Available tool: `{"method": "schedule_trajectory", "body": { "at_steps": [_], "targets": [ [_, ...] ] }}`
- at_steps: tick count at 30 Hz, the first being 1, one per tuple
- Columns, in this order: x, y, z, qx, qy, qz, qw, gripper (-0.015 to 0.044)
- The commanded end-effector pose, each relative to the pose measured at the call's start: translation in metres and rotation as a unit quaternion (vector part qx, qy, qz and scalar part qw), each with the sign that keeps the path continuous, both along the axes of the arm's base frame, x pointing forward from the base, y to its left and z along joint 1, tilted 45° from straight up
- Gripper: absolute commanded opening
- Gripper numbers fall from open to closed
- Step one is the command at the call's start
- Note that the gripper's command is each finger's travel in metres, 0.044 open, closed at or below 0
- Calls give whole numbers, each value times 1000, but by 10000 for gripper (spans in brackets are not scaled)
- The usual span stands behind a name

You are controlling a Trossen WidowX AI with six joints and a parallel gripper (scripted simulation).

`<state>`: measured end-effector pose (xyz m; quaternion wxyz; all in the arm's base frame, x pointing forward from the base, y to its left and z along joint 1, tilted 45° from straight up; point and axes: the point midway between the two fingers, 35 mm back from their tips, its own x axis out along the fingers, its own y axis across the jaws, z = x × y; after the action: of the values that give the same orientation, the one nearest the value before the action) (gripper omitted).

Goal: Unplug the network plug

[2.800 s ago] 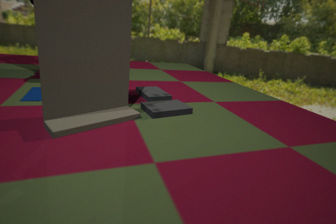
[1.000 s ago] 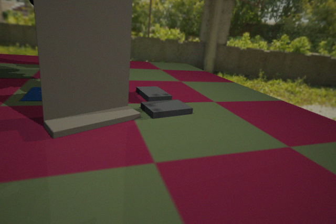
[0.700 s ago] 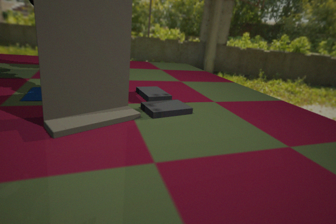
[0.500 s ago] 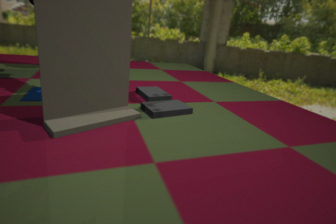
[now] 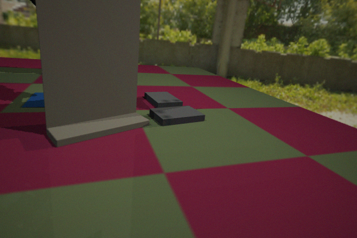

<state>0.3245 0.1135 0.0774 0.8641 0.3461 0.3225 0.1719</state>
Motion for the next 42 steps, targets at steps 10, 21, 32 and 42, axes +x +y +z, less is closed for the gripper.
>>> {"method": "schedule_trajectory", "body": {
  "at_steps": [10,21,32,42],
  "targets": [
    [-5,-2,2,-1,-2,3,1000,0],
    [-10,-4,4,-1,-2,3,1000,0],
    [-14,-5,5,-2,-2,3,1000,0],
    [-17,-7,6,-2,-2,3,1000,0]
  ]
}}
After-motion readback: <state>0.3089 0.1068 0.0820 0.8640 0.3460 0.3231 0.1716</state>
